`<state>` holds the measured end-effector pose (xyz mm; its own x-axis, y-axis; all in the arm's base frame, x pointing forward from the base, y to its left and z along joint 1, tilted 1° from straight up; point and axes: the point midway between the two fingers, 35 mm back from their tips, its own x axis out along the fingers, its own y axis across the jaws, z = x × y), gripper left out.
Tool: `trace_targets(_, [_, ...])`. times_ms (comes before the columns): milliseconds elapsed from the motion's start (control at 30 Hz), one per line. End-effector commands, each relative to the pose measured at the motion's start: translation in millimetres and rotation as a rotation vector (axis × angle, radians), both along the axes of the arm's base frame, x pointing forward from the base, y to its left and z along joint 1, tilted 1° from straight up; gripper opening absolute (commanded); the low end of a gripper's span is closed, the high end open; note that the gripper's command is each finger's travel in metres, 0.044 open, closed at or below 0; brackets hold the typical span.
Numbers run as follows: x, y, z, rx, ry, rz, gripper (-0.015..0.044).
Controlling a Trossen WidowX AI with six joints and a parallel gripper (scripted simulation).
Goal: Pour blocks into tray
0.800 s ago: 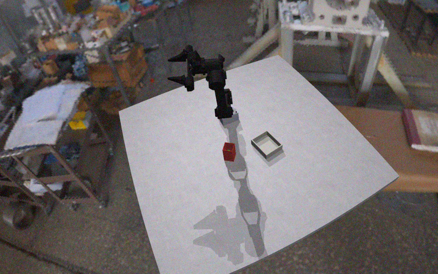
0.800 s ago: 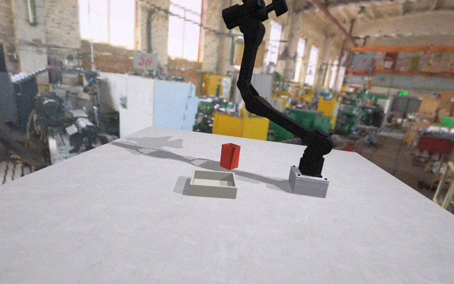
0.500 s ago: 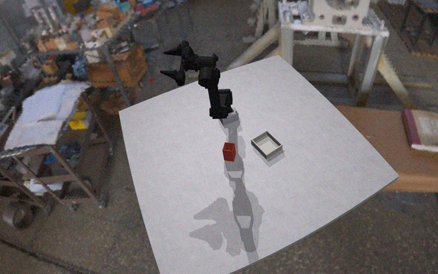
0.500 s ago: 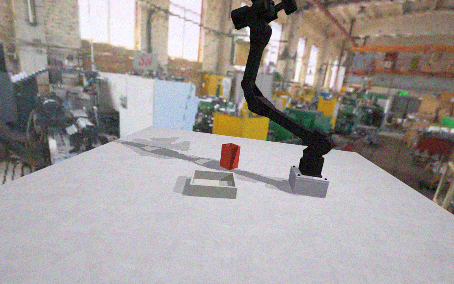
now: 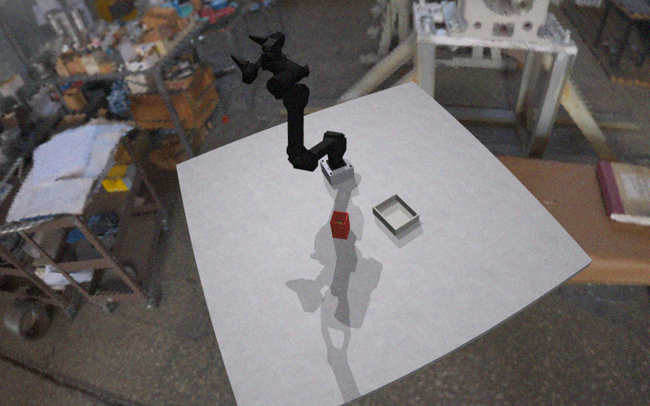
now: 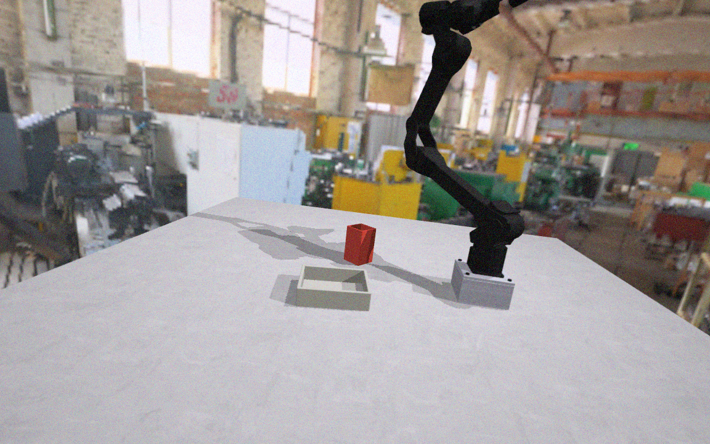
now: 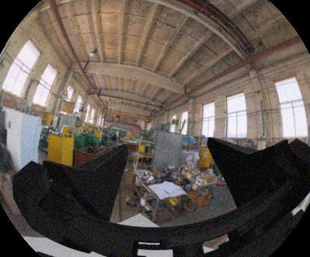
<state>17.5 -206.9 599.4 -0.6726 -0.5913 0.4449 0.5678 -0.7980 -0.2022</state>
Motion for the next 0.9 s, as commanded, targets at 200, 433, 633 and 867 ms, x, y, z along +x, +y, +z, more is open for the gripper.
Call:
trace_targets(200, [-90.3, 97.6, 13.2, -0.246, 0.043, -0.363, 0.044])
trace_targets(433, [-116.9, 174.4, 7.1, -0.388, 0.097, -0.629, 0.044])
trace_targets(633, [-118.6, 243.2, -6.8, -0.502, 0.151, -0.871, 0.044])
trace_targets(867, [-96.1, 318.4, -33.0, -0.628, 0.222, -1.167, 0.044])
